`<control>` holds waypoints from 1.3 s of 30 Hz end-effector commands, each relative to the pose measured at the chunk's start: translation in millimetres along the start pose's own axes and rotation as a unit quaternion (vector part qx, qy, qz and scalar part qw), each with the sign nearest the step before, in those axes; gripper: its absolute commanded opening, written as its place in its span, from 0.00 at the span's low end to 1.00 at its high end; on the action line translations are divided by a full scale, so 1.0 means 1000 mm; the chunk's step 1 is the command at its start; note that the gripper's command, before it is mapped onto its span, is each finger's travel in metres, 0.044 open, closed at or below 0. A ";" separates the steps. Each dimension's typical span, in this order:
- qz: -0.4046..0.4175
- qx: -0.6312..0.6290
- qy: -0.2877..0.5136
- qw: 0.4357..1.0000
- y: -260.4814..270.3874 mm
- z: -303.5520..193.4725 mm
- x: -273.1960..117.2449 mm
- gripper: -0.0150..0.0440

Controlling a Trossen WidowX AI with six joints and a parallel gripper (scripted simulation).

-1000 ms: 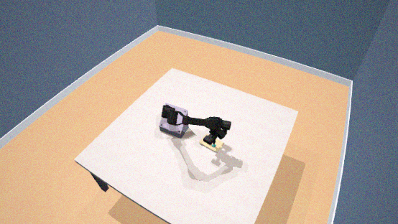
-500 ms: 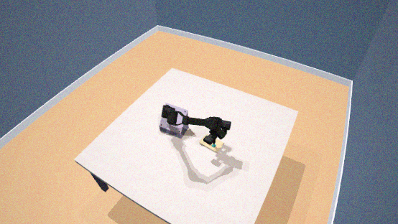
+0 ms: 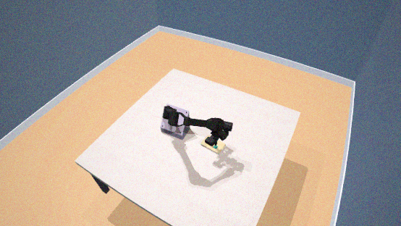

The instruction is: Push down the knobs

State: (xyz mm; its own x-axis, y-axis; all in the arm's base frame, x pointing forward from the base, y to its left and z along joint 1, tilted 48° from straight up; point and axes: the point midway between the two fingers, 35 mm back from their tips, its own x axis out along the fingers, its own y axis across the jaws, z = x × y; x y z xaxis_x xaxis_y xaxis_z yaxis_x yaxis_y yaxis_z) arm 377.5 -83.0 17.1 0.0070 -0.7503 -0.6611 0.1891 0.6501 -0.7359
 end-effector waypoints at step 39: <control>0.002 0.013 0.009 1.000 -0.002 0.001 0.025 0.25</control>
State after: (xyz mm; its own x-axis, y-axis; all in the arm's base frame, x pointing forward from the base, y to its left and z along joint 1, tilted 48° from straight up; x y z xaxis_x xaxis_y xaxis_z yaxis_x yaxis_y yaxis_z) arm 377.6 -86.9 13.6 0.0137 -0.7502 -0.6611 0.1828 0.6519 -0.7359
